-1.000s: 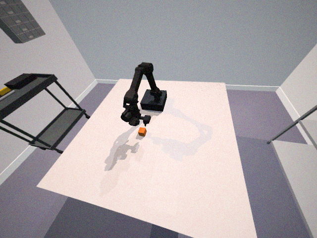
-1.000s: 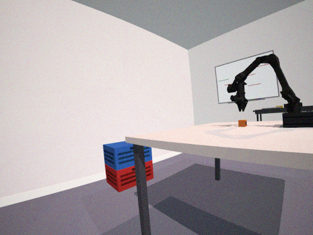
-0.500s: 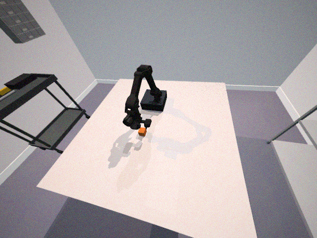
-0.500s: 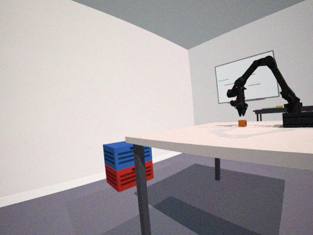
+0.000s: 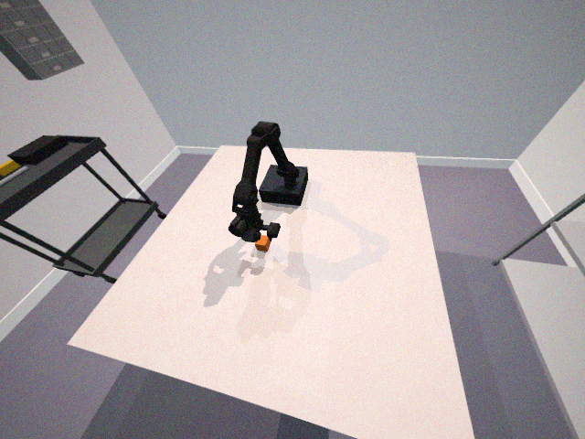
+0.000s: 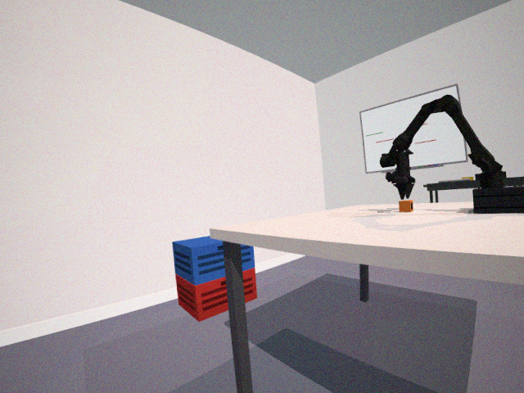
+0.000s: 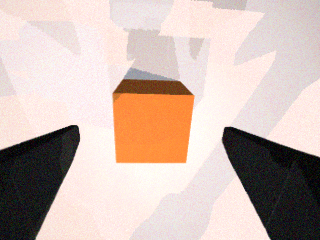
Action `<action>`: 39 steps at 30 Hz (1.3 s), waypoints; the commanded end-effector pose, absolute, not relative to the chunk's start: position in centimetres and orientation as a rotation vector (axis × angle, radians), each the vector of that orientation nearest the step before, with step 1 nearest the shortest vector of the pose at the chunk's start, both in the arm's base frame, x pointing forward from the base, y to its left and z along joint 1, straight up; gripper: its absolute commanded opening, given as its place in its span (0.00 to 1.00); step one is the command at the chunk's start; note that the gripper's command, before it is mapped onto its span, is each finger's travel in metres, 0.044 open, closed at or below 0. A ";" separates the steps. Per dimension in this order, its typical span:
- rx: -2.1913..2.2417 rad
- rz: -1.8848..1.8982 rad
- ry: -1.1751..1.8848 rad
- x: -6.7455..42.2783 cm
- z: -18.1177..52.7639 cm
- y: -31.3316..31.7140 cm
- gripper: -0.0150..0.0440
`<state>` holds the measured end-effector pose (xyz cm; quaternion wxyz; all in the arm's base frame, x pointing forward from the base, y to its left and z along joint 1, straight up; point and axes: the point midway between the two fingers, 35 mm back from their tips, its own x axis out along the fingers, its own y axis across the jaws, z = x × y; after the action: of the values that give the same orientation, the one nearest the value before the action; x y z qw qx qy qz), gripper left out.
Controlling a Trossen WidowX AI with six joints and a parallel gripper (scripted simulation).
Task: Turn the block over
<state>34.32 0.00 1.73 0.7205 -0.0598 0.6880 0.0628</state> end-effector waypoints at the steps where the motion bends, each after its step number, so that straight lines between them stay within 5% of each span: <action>1: -0.130 0.135 1.533 34.2 0.7 0.0 1.00; 15: -0.130 0.134 1.533 34.1 -1.2 0.0 1.00; 23: -0.130 0.134 1.533 34.1 -1.2 0.0 0.64; 39: -0.130 0.134 1.533 34.1 -1.2 0.0 0.46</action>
<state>34.16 -0.01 -1.14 0.7166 -0.0596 0.6921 0.0624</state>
